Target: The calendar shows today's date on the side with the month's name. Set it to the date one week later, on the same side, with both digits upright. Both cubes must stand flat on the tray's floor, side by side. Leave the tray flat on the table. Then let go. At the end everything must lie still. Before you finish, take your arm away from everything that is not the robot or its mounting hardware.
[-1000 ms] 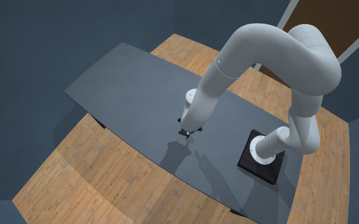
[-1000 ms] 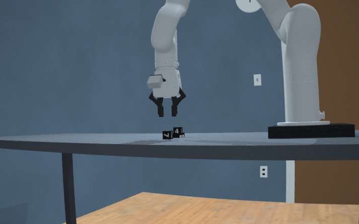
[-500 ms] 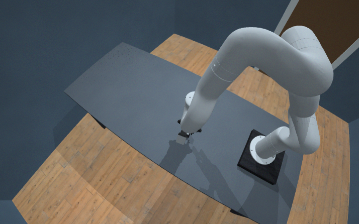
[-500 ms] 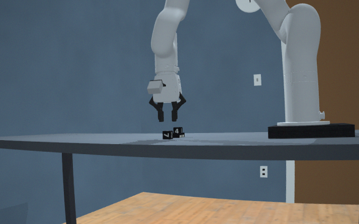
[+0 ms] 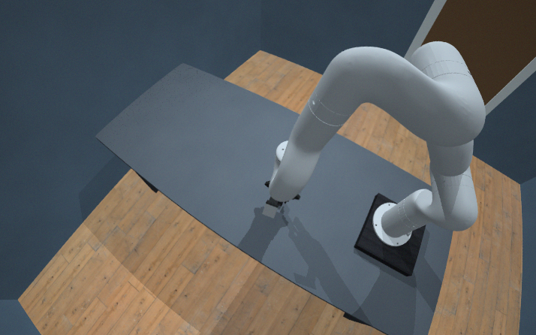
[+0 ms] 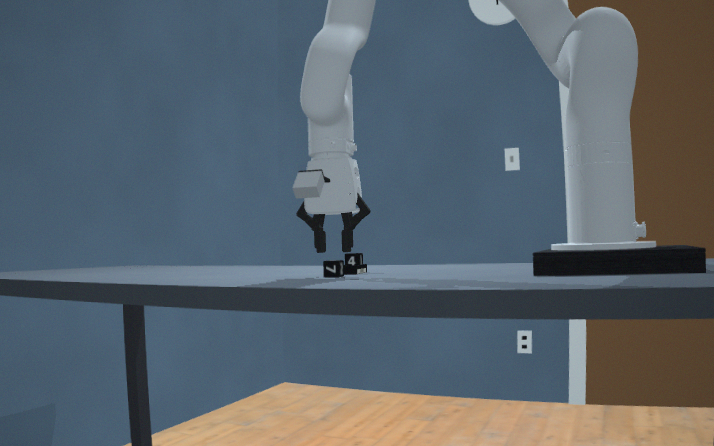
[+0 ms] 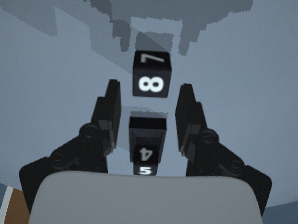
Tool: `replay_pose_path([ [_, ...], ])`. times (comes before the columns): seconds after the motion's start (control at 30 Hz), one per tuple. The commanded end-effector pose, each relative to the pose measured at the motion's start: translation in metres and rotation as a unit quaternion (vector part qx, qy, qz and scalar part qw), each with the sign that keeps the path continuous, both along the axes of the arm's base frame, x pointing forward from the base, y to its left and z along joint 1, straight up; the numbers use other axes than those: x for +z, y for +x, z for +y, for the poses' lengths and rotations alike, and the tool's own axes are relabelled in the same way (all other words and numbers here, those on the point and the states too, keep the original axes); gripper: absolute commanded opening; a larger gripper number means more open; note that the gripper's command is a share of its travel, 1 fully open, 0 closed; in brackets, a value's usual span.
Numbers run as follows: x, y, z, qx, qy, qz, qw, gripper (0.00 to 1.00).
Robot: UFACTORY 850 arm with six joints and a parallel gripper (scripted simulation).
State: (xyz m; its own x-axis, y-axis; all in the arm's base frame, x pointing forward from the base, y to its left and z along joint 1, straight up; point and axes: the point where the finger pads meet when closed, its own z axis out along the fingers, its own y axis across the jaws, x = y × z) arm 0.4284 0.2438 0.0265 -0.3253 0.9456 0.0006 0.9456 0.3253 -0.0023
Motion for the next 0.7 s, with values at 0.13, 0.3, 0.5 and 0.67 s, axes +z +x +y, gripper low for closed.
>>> replay_pose_path([
  [0.13, -0.0058, 0.0009, 0.0005, 0.000, 0.000, -0.001, 1.000, 0.47],
  [0.3, -0.0074, 0.0009, 0.0005, 0.000, 0.000, -0.001, 1.000, 0.47],
  [0.5, -0.0076, 0.0009, 0.0004, 0.000, 0.000, -0.001, 1.000, 0.47],
  [0.67, -0.0076, 0.0009, 0.0004, 0.000, 0.000, -0.001, 1.000, 0.47],
])
